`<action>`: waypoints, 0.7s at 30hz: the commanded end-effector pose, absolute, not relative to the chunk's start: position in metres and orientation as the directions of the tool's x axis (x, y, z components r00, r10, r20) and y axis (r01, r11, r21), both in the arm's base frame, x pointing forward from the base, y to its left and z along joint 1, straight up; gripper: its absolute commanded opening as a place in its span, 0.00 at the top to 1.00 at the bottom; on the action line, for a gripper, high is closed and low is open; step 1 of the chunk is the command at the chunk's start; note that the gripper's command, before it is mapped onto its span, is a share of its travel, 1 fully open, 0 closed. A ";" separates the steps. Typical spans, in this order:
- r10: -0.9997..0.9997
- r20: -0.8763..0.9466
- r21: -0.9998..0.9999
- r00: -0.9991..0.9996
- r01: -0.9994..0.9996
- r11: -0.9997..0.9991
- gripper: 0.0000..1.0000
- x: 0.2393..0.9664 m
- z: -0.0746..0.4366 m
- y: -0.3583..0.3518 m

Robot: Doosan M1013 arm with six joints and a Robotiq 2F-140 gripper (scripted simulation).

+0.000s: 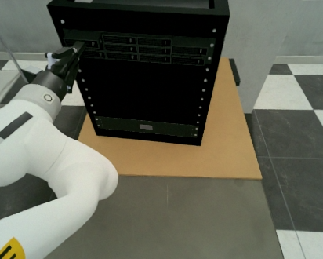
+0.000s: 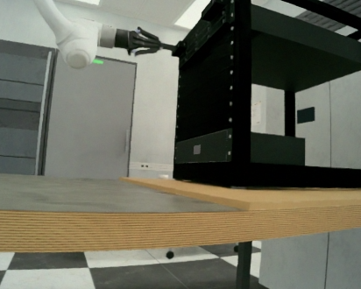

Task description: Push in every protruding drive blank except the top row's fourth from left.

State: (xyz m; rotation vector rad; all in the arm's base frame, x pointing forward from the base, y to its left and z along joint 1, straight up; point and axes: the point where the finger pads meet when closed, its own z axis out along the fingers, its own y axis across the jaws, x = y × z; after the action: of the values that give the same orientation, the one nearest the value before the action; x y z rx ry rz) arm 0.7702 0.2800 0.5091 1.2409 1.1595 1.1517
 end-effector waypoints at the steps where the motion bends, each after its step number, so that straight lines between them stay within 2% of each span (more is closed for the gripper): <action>1: 0.997 0.001 1.000 0.072 0.001 -0.001 0.90 0.777 0.511 0.279; 21: 0.997 0.001 1.000 0.072 0.001 -0.001 0.90 0.787 0.511 0.279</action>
State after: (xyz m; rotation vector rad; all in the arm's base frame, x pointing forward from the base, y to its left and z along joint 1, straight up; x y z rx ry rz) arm 0.7809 0.2793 0.5091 1.2410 1.1595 1.1518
